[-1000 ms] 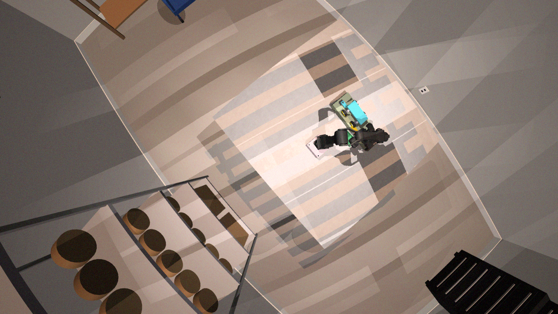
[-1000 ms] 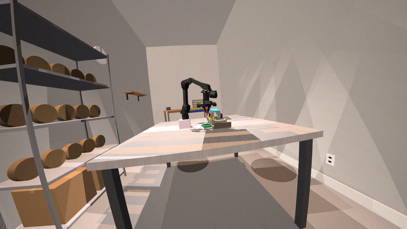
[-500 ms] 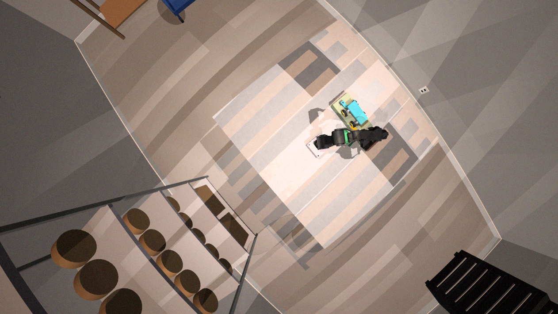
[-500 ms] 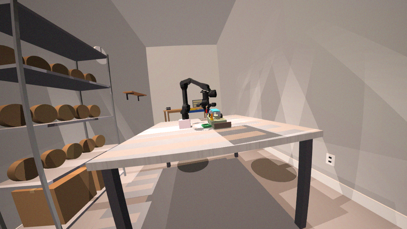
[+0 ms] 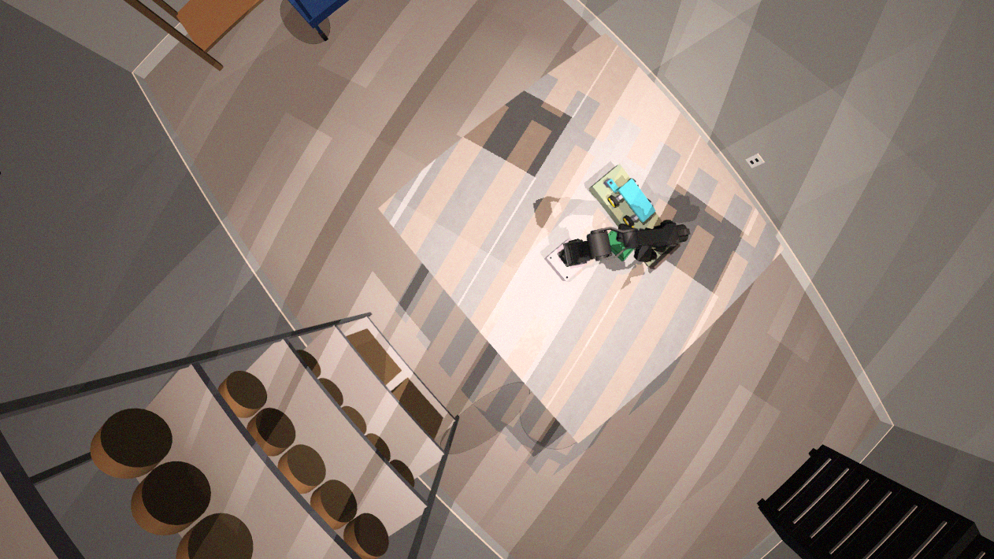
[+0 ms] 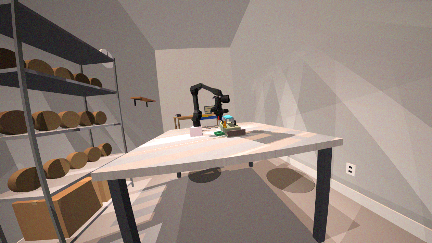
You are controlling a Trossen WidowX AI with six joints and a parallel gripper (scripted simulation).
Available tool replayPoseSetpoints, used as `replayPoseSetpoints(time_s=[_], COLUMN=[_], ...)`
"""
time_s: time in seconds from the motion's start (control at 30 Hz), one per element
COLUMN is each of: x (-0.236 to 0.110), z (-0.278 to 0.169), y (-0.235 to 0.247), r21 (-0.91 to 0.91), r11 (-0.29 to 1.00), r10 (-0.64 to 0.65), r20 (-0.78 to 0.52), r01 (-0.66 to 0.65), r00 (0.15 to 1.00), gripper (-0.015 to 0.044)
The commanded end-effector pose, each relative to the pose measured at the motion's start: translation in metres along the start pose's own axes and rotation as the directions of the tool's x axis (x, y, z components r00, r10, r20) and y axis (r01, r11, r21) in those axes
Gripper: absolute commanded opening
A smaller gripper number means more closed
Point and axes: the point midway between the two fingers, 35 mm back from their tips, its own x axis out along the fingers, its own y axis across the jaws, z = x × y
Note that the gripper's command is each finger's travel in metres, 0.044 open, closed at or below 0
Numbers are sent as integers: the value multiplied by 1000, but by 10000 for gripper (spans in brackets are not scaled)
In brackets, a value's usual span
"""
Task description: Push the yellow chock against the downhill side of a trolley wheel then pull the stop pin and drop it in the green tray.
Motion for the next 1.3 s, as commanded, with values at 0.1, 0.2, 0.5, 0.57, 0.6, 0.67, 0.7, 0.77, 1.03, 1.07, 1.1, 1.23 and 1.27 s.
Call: replayPoseSetpoints(time_s=[0.1,0.2,0.5,0.57,0.6,0.67,0.7,0.77,1.03,1.07,1.1,1.23,1.27], x=[-1,-1,-2,-2,-2,-2,-1,2,18,18,18,23,26], z=[-1,-2,-3,-3,-3,-3,-3,0,11,11,11,12,12], y=[-1,-1,-2,-2,-2,-2,-2,-3,-10,-10,-10,-9,-8], r21=[228,316,495,495,495,495,496,500,519,519,519,513,511], r11=[972,946,862,862,862,862,862,859,848,848,848,844,841], r10=[41,55,86,86,86,86,86,86,87,87,87,125,141], r20=[30,42,66,66,66,66,66,67,72,72,72,98,109], r01=[-47,-65,-107,-107,-107,-107,-107,-108,-112,-112,-112,-158,-177], r00=[999,998,994,994,994,994,994,994,994,994,994,987,984], gripper=[0,0,0,0,0,0,0,0,0,0,0,0,0])
